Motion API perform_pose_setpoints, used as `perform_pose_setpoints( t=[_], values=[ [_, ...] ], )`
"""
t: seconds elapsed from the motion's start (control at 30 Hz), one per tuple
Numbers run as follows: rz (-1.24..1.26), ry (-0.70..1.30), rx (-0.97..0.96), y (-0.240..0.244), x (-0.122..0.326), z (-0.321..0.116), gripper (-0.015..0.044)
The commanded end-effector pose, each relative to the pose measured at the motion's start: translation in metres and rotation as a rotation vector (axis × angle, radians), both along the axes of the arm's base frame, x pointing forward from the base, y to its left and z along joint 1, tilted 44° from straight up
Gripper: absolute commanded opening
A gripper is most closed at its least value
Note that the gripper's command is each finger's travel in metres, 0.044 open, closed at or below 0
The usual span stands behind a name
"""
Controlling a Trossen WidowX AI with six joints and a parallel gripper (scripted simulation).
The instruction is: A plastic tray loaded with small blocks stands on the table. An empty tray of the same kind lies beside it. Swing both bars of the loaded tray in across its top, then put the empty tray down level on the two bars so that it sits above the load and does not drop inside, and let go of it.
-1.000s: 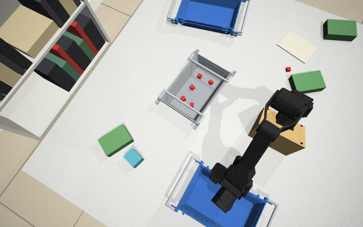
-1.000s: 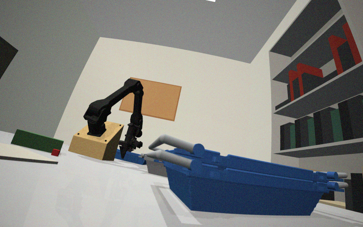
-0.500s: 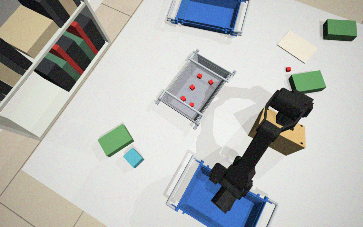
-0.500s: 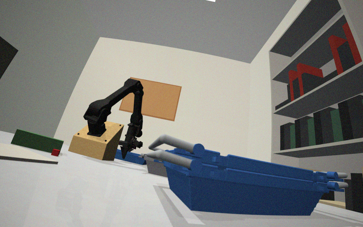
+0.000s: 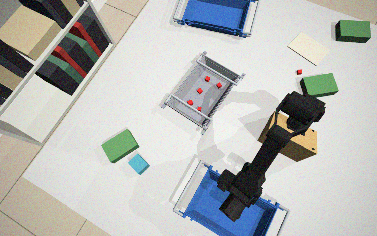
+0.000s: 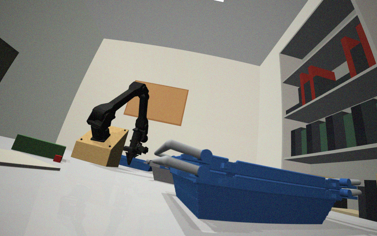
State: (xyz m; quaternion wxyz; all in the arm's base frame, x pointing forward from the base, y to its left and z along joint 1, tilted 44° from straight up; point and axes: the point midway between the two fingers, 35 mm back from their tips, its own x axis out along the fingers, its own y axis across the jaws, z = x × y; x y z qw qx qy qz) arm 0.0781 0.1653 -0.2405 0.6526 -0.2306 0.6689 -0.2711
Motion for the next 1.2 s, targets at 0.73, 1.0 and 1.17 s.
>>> perform_pose_setpoints(
  t=[0.73, 1.0, 1.17],
  values=[
    [0.001, 0.002, -0.009, 0.052, 0.003, 0.060, 0.0000],
    [0.001, 0.002, -0.008, 0.062, 0.005, 0.062, 0.0000],
    [0.001, 0.002, -0.007, 0.080, 0.008, 0.068, 0.0000]
  ],
)
